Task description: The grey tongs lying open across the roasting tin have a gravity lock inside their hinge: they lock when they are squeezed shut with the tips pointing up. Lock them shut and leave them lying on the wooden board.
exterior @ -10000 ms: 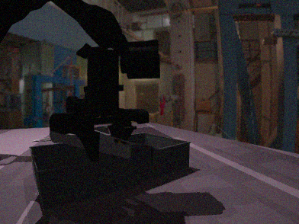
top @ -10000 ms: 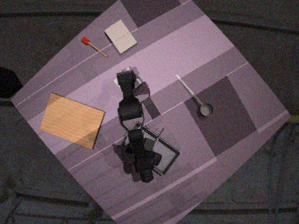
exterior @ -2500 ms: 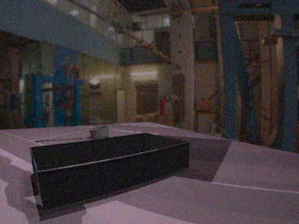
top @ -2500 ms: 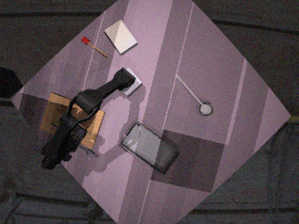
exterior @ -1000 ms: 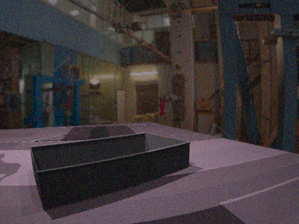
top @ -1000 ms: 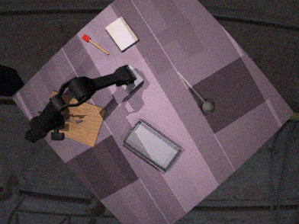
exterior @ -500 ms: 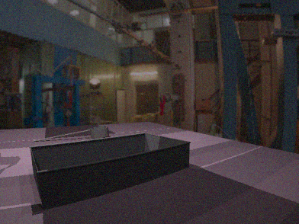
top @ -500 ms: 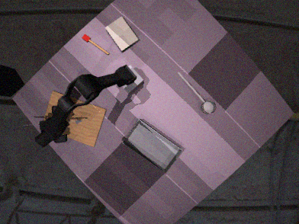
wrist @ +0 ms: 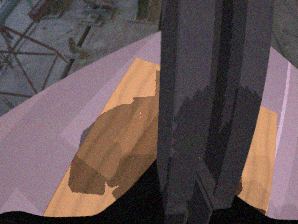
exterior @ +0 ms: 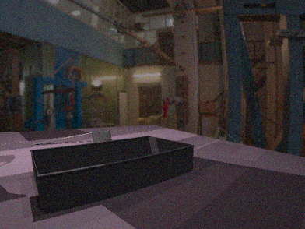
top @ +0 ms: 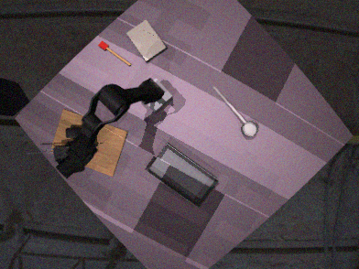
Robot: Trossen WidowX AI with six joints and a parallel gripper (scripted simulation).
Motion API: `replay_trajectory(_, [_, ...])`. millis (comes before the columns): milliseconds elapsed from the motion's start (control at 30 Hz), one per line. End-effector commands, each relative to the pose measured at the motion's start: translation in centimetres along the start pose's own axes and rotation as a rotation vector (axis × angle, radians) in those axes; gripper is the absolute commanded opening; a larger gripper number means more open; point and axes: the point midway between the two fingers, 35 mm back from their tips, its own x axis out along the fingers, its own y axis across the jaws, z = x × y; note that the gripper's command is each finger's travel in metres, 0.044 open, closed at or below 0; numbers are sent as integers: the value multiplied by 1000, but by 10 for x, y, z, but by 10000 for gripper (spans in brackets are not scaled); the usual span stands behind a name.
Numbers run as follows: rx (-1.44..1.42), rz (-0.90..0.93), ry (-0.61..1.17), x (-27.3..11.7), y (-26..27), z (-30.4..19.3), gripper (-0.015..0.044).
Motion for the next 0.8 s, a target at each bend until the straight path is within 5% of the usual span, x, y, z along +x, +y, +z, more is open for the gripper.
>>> replay_trajectory(0, [16,1,-90,-11,-1,7,-150])
replay_trajectory(767, [119,-22,-392,-52,-20,3,-150])
